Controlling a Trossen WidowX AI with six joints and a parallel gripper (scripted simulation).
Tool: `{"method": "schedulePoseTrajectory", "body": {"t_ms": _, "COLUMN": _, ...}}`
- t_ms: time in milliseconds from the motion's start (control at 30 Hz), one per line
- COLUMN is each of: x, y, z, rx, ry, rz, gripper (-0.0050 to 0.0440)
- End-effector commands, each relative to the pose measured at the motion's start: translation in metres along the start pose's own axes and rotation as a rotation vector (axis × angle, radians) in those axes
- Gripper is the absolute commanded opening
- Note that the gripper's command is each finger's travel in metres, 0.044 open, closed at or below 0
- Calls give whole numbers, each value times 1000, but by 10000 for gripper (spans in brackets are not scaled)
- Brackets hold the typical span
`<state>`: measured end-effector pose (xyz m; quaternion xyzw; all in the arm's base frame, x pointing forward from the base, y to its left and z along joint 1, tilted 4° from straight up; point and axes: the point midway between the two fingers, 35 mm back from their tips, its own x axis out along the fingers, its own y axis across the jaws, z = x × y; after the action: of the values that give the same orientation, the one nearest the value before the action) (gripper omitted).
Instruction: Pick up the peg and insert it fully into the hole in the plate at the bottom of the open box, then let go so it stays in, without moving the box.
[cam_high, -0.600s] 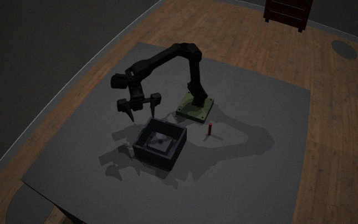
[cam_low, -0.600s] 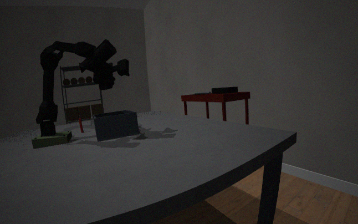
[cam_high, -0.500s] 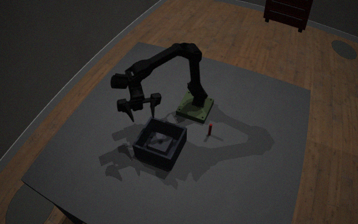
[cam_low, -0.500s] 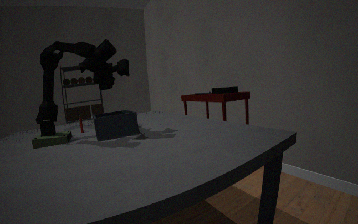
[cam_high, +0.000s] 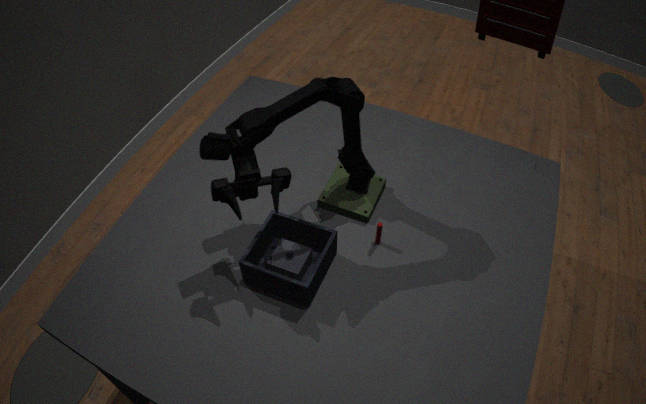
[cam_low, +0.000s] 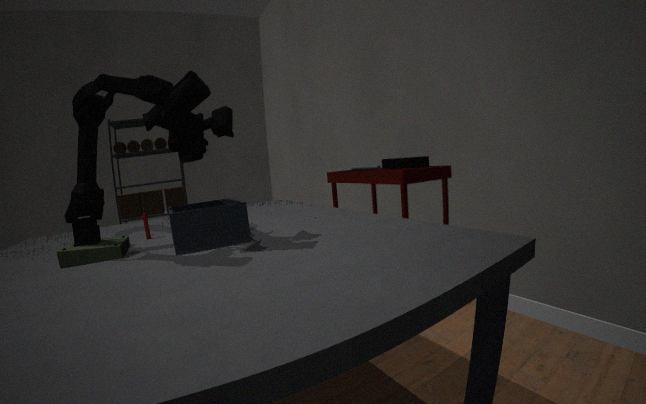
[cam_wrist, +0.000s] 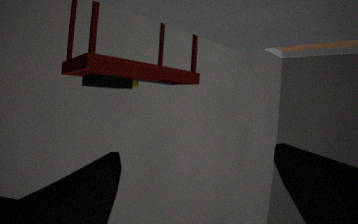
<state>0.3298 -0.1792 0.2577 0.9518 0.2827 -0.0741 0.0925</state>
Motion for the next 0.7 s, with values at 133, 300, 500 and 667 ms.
{"method": "schedulePoseTrajectory", "body": {"t_ms": 133, "x": 57, "y": -57, "z": 3, "rx": -55, "ry": -176, "rz": -157, "gripper": 440}}
{"method": "schedulePoseTrajectory", "body": {"t_ms": 300, "x": 93, "y": -127, "z": 11, "rx": -167, "ry": -367, "rz": -337, "gripper": 440}}
{"method": "schedulePoseTrajectory", "body": {"t_ms": 500, "x": 104, "y": -187, "z": 19, "rx": -300, "ry": -520, "rz": -490, "gripper": 440}}
{"method": "schedulePoseTrajectory", "body": {"t_ms": 667, "x": 94, "y": -252, "z": 31, "rx": -520, "ry": -696, "rz": -677, "gripper": 440}}
